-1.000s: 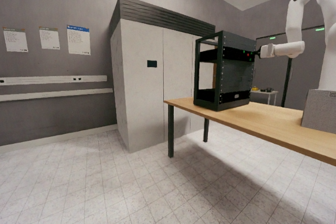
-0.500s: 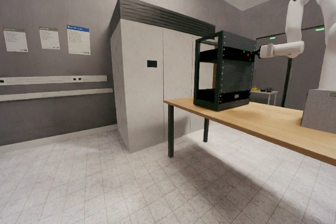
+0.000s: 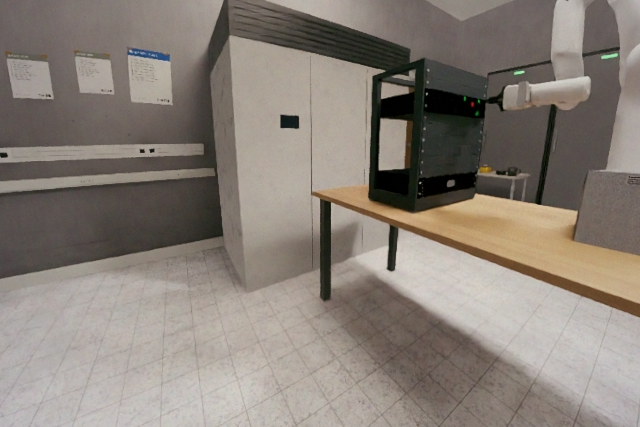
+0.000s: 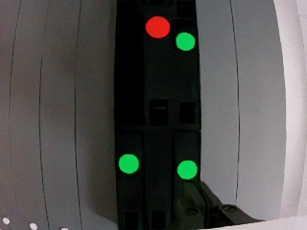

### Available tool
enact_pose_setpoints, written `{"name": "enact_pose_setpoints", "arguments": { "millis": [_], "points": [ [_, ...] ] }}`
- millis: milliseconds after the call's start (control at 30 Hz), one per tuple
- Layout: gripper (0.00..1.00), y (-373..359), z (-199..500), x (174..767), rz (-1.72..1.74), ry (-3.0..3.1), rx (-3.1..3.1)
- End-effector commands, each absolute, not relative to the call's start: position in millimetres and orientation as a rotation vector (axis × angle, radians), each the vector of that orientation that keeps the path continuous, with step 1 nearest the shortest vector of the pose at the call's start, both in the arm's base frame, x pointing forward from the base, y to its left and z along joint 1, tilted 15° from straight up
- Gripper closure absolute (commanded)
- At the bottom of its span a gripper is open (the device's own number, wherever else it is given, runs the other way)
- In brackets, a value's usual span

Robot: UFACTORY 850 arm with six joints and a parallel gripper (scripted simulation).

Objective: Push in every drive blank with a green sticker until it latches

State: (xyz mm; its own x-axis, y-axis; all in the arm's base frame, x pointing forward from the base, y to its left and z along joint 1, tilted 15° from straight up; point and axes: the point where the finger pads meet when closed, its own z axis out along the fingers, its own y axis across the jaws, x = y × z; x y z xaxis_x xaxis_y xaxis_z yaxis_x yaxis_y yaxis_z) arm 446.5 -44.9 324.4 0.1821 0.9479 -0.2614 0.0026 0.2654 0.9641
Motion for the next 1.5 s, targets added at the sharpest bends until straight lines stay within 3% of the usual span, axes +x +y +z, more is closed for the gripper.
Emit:
{"name": "enact_pose_setpoints", "arguments": {
  "millis": [0,333,1467],
  "points": [
    [1.00,-40,324,422,0.893,1.174,1.076],
    [1.00,-33,322,384,0.893,1.174,1.076],
    [1.00,-33,322,381,0.893,1.174,1.076]
  ]
}}
